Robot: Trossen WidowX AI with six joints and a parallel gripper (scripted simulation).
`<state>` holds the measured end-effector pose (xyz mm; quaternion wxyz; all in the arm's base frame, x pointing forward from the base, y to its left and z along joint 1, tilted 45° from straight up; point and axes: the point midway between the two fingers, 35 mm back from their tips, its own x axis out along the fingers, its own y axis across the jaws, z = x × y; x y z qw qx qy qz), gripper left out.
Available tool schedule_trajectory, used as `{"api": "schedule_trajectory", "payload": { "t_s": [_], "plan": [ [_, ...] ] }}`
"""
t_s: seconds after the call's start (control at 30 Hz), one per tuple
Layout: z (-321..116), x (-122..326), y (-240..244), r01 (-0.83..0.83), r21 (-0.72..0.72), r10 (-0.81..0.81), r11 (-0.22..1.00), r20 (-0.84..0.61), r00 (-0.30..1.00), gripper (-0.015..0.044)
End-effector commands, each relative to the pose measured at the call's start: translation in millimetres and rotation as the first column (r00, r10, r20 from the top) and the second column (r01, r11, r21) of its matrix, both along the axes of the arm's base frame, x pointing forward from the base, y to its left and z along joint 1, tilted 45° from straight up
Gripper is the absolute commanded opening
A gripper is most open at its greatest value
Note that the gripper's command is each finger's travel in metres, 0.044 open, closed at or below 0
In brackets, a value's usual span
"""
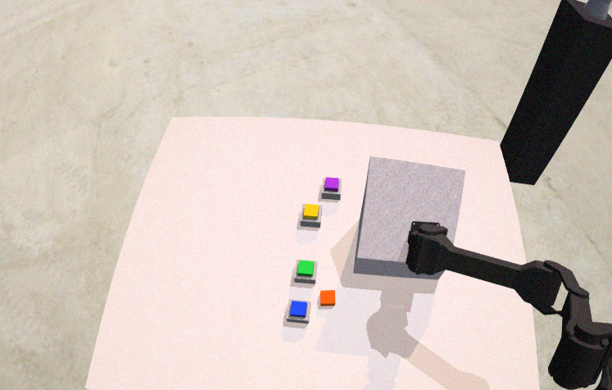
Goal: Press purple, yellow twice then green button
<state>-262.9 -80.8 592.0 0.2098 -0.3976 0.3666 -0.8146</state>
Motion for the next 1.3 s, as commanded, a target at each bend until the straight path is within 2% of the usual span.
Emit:
{"api": "schedule_trajectory", "payload": {
  "t_s": [0.0,0.07,0.13,0.3,0.47,0.63,0.77,0.93,1.1,1.27],
  "plan": [
    [2,2,1,0.008,0.004,-0.008,1.0,-0.015,1.0,0.04],
    [16,23,5,0.074,0.035,-0.069,0.997,-0.131,0.989,0.04],
    [41,66,11,0.218,0.069,-0.18,0.973,-0.357,0.916,0.04],
    [63,116,13,0.371,0.055,-0.275,0.927,-0.574,0.771,0.04],
    [85,191,9,0.551,-0.047,-0.361,0.833,-0.801,0.477,0.04],
    [94,265,-1,0.657,-0.21,-0.391,0.724,-0.909,0.14,0.04],
    [93,322,-13,0.683,-0.362,-0.383,0.634,-0.915,-0.13,0.04],
    [80,392,-32,0.64,-0.562,-0.339,0.524,-0.827,-0.448,0.04],
    [56,459,-54,0.514,-0.744,-0.271,0.427,-0.648,-0.712,0.04],
    [20,519,-80,0.318,-0.881,-0.191,0.349,-0.4,-0.897,0.04]
  ]
}}
